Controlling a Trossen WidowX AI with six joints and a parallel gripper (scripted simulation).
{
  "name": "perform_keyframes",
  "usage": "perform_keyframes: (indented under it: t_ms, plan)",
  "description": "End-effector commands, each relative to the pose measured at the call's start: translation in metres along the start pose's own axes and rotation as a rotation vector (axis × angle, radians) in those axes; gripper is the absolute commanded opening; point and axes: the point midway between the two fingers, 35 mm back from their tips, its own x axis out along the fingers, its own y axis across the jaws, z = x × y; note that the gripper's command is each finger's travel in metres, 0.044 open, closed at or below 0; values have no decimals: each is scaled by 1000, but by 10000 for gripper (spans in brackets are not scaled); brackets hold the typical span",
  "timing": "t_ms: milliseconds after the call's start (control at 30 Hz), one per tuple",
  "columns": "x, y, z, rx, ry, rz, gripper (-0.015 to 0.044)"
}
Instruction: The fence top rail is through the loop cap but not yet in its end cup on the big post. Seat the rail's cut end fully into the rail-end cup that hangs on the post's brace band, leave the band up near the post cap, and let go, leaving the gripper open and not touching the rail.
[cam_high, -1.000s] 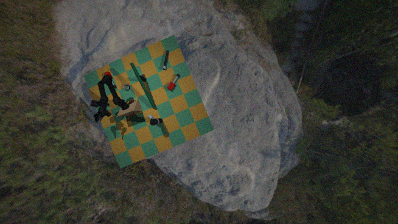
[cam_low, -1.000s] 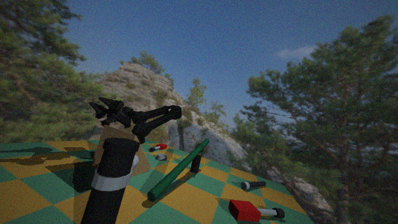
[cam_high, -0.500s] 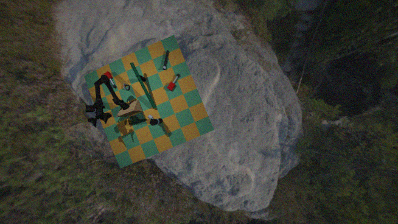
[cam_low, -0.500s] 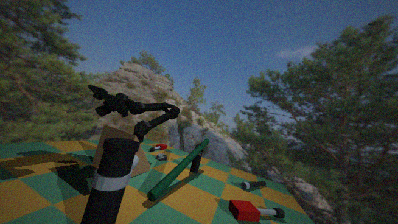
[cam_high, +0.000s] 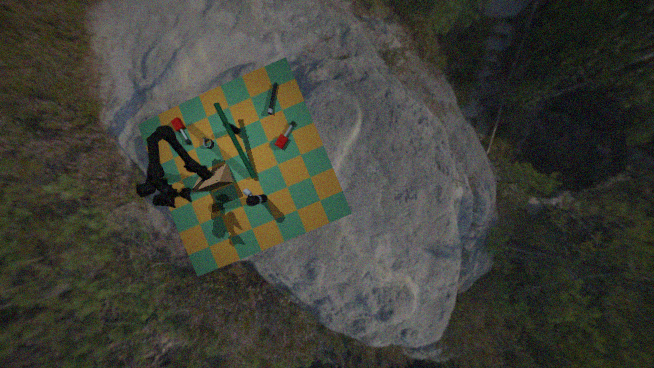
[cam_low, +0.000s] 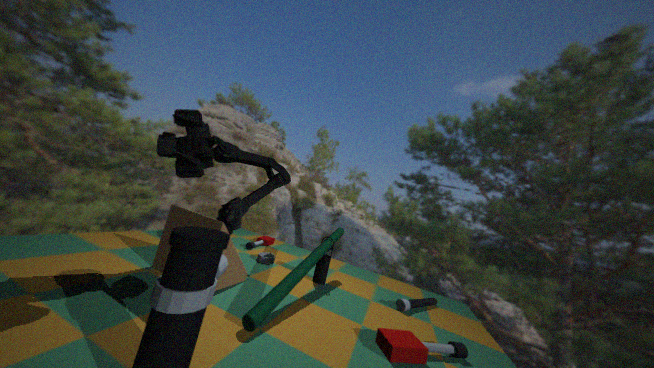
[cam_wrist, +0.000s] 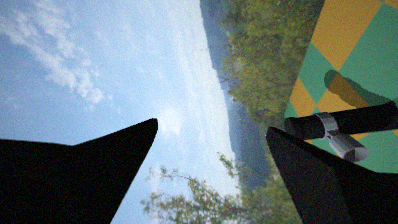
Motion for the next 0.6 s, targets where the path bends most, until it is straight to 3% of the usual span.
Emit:
perform_keyframes:
  t_ms: [0, 300, 567]
  plan:
    - [43, -19, -57, -479, 184, -226, 440]
    - [73, -58, -129, -1004, 492, -411, 440]
    - [80, -104, -192, -1456, 874, -485, 440]
